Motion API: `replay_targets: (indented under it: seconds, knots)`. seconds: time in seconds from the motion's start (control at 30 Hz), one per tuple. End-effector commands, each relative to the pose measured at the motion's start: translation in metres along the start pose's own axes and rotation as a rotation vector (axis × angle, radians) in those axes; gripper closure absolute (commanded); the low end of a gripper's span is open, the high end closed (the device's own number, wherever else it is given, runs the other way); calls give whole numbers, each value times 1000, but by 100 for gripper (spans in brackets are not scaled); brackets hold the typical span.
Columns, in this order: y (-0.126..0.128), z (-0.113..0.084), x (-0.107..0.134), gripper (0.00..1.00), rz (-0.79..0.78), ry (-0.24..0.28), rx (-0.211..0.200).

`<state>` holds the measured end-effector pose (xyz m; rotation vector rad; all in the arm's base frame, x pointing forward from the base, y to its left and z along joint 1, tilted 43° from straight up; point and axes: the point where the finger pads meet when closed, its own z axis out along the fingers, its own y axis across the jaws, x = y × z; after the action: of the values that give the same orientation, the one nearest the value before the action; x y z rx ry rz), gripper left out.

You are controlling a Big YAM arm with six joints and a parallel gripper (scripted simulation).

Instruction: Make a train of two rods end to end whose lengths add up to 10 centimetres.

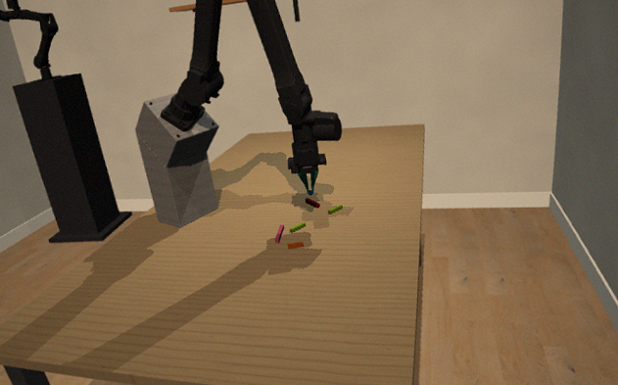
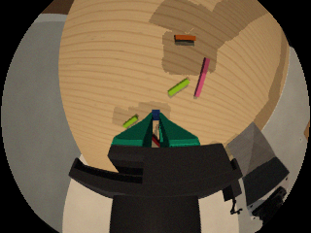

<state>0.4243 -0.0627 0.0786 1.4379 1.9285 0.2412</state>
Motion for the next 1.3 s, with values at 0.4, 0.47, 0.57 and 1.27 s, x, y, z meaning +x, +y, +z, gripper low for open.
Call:
replay_targets:
  seconds: [0.4,0.47,0.57,1.27]
  knots:
    - [-8,-5,-23,96,-307,-24,-15]
    - [-4,-3,-14,96,-324,-8,-17]
    - [-11,-6,-27,96,-378,-26,-15]
    - [-32,-4,-49,96,-828,-26,-6]
